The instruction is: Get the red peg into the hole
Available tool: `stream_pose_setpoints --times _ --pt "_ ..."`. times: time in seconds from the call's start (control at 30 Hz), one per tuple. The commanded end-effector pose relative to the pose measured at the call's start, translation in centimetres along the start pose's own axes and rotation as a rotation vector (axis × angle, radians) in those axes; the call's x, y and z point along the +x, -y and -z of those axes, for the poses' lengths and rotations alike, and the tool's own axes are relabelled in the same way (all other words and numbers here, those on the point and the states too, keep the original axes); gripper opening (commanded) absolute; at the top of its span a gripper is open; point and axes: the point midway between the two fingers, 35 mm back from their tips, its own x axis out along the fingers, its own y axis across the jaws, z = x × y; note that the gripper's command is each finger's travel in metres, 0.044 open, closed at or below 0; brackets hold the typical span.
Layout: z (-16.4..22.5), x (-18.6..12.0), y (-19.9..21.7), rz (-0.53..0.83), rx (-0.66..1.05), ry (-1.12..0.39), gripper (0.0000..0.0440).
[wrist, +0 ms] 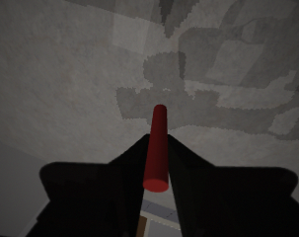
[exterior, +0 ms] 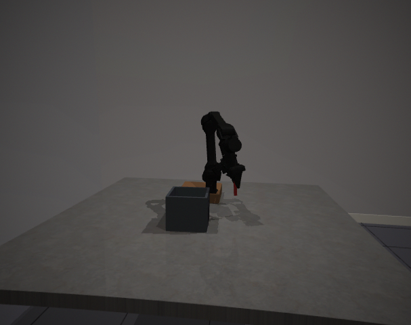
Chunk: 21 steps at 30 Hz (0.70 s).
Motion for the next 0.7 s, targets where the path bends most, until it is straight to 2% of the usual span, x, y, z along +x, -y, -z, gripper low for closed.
stream_pose_setpoints --times 0.0,0.33,0.67 --pt "-0.7 -2.3 -0.9 -0.051 -0.017 0.028 0.0000" --pt "-3.8 -6.8 -2.4 -0.119 -0.013 0.131 0.0000" --pt "-7.7 -8.6 -2.4 -0.095 0.034 0.222 0.0000"
